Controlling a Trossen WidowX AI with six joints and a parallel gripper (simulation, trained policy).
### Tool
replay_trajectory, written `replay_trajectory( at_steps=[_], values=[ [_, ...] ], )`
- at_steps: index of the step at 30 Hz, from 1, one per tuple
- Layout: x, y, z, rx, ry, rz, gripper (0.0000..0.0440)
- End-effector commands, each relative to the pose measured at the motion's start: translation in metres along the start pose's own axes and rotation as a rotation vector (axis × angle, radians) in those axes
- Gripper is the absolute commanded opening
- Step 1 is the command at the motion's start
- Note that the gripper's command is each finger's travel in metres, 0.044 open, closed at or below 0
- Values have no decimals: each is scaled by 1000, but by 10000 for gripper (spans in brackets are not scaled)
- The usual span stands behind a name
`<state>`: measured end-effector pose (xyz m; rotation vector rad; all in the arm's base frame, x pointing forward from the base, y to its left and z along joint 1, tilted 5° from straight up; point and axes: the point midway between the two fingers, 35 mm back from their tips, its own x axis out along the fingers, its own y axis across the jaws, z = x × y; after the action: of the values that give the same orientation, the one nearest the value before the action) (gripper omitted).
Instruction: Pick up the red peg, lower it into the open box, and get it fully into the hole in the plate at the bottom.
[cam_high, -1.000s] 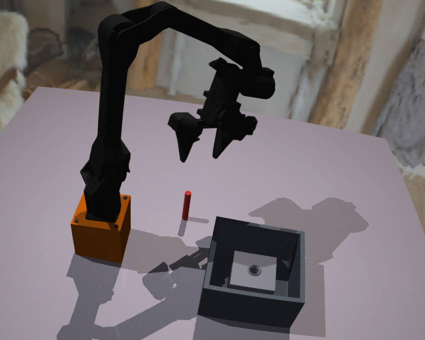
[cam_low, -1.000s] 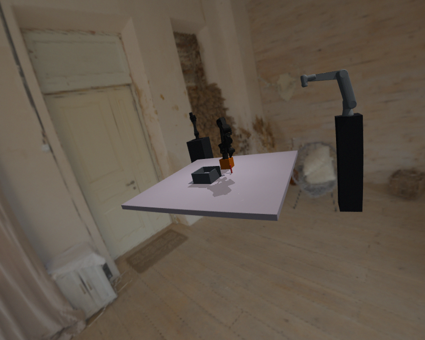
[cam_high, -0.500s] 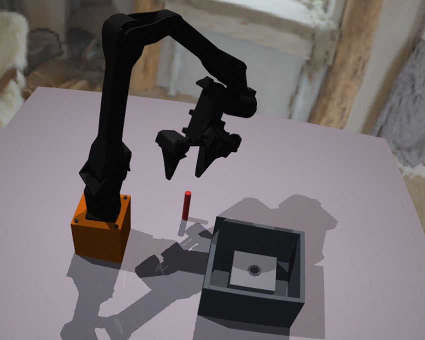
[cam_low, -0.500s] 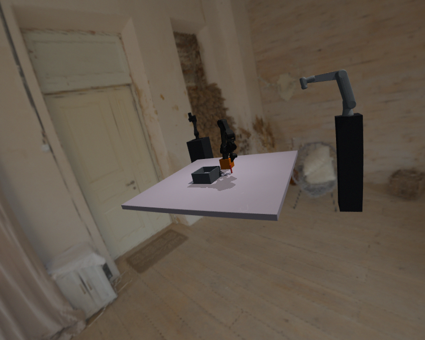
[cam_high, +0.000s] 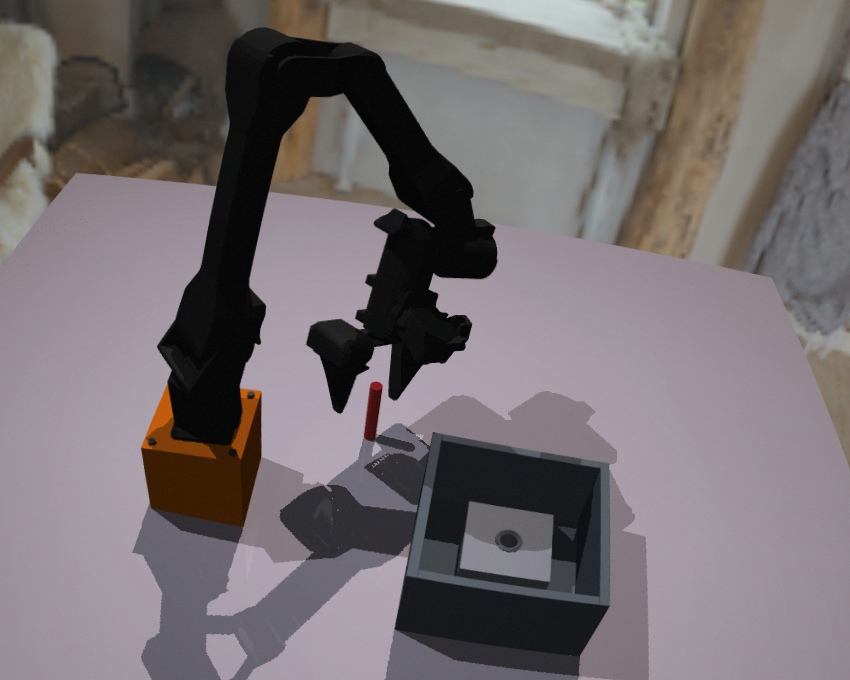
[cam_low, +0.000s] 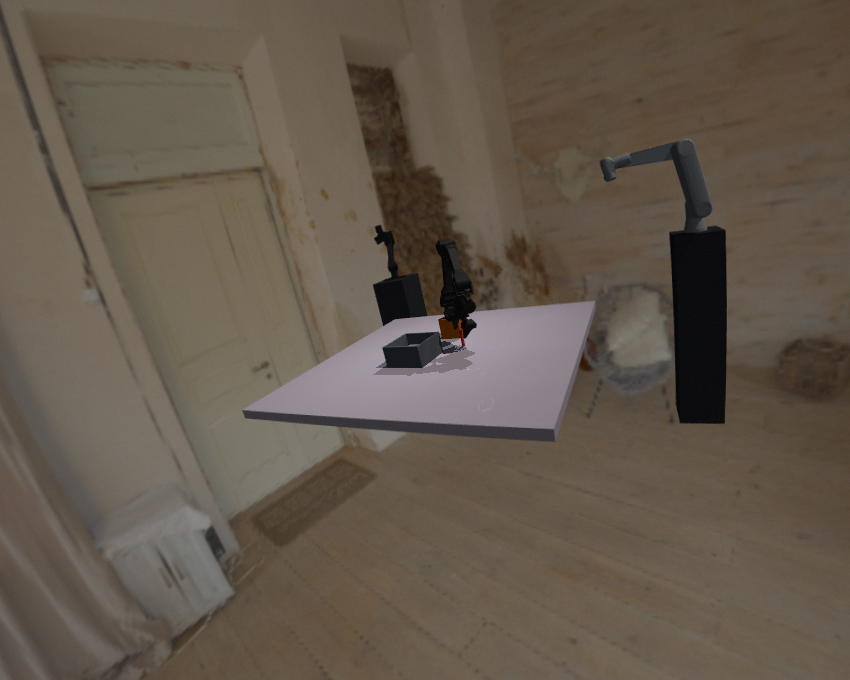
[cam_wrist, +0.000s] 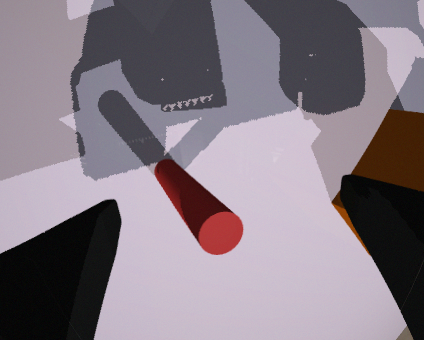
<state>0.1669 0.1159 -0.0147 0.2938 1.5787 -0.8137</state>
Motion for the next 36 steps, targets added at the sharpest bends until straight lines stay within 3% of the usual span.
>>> replay_trajectory(
  at_steps=[1,6,22,36],
  values=[
    [16,4,1,-8,-21,17,440],
    [32,8,2,-17,-31,33,413],
    [59,4,-3,-17,3,-42,8],
    [17,10,29,11,-86,-23,0]
  ],
)
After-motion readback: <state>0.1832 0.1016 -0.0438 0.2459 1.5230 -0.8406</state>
